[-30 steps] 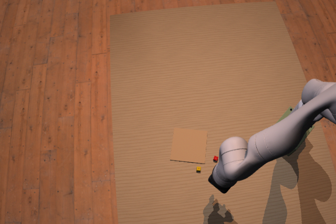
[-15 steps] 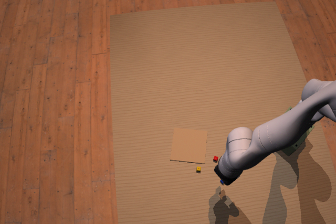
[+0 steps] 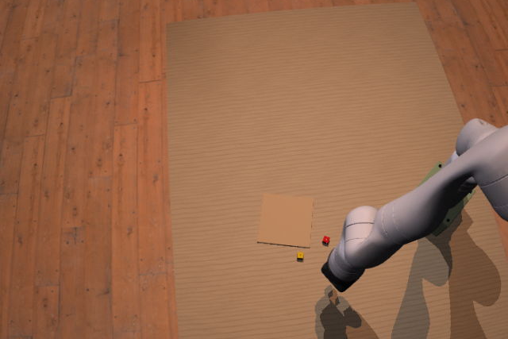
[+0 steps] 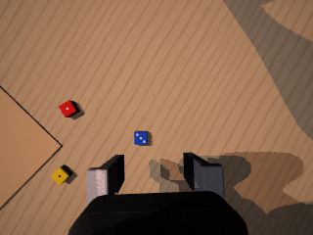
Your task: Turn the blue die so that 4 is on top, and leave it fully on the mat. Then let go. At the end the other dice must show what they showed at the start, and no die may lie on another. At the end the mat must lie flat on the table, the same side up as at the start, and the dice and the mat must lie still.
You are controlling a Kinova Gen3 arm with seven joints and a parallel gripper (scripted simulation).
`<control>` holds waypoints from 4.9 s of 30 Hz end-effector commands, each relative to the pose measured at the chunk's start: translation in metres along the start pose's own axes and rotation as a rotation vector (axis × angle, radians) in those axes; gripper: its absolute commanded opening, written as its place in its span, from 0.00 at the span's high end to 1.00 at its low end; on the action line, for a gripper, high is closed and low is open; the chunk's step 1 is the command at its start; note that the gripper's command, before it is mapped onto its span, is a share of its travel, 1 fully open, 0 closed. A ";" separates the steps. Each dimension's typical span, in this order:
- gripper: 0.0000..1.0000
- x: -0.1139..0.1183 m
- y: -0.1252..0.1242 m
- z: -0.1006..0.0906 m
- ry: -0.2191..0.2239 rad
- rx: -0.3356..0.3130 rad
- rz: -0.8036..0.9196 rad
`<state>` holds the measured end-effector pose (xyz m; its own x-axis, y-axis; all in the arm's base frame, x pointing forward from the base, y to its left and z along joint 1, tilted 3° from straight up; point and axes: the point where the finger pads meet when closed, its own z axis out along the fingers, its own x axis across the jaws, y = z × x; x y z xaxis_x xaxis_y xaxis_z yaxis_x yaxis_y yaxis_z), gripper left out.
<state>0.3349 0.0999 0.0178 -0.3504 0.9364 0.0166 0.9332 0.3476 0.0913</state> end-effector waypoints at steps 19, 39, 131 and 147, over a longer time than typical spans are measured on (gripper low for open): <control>0.36 -0.013 -0.014 0.017 -0.012 0.039 0.032; 0.36 -0.013 -0.014 0.017 -0.012 0.039 0.032; 0.36 -0.014 -0.017 0.069 -0.012 0.039 0.032; 0.36 -0.014 -0.016 0.070 -0.012 0.039 0.032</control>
<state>0.3296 0.0841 -0.0535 -0.3199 0.9474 0.0073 0.9463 0.3192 0.0507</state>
